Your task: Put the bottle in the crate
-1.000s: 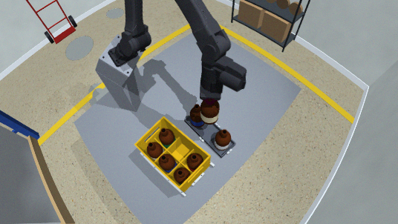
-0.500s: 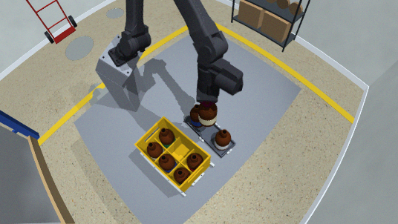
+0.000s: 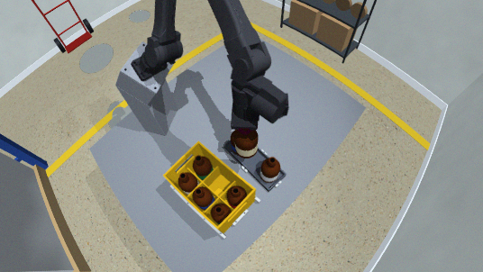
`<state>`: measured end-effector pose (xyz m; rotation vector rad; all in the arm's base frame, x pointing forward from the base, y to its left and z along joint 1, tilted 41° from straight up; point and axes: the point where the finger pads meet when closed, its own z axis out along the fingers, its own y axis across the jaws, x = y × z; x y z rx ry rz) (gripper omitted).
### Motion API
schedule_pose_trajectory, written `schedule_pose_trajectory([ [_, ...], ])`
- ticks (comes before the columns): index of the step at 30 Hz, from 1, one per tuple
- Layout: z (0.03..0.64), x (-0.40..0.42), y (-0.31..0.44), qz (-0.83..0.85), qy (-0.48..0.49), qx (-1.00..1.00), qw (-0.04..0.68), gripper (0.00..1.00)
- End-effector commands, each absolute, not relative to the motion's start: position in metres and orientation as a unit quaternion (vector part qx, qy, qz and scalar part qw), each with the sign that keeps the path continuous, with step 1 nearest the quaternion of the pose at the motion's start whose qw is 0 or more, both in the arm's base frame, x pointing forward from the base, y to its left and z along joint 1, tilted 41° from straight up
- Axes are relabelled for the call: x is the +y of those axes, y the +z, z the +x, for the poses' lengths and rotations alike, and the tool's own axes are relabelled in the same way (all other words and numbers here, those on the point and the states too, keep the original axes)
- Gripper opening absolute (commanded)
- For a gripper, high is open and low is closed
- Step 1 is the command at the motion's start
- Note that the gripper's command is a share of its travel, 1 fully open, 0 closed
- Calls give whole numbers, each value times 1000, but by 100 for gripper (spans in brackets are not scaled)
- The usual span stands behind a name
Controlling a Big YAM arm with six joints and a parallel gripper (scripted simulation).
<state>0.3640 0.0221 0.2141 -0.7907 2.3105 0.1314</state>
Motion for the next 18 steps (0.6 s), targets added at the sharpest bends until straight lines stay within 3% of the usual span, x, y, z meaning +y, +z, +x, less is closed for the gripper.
schedule_pose_trajectory([
  [1, 367, 9, 212, -309, 40, 885, 346, 0],
  [18, 368, -25, 200, -308, 40, 885, 346, 0],
])
